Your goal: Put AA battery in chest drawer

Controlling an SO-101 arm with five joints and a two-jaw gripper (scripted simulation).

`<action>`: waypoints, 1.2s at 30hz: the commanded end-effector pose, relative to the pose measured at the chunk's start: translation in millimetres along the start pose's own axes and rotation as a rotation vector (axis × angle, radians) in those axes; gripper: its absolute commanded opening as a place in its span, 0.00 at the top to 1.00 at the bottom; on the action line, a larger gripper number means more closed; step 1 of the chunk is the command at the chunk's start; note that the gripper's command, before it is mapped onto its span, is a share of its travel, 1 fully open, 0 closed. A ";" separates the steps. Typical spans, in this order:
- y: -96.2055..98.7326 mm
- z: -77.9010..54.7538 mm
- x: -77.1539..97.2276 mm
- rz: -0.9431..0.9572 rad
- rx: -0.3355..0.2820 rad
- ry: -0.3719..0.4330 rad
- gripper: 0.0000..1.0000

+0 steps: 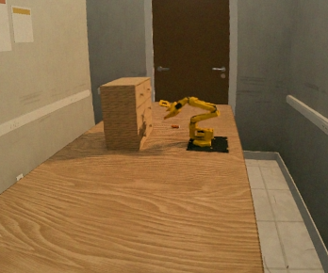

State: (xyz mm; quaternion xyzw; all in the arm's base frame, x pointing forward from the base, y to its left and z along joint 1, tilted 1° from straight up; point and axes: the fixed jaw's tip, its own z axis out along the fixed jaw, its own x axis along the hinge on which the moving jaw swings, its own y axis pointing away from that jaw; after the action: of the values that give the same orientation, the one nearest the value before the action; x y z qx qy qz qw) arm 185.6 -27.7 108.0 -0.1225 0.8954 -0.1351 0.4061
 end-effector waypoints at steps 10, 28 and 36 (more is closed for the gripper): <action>-19.0 14.0 4.6 -0.157 0.178 -0.142 0.66; -32.4 19.5 11.4 -0.283 0.325 -0.207 0.73; -32.4 19.5 11.4 -0.283 0.325 -0.207 0.77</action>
State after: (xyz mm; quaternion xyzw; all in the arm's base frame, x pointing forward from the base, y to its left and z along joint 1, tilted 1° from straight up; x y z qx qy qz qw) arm 197.4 -63.0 101.0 -0.1926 0.7897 -0.3158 0.4895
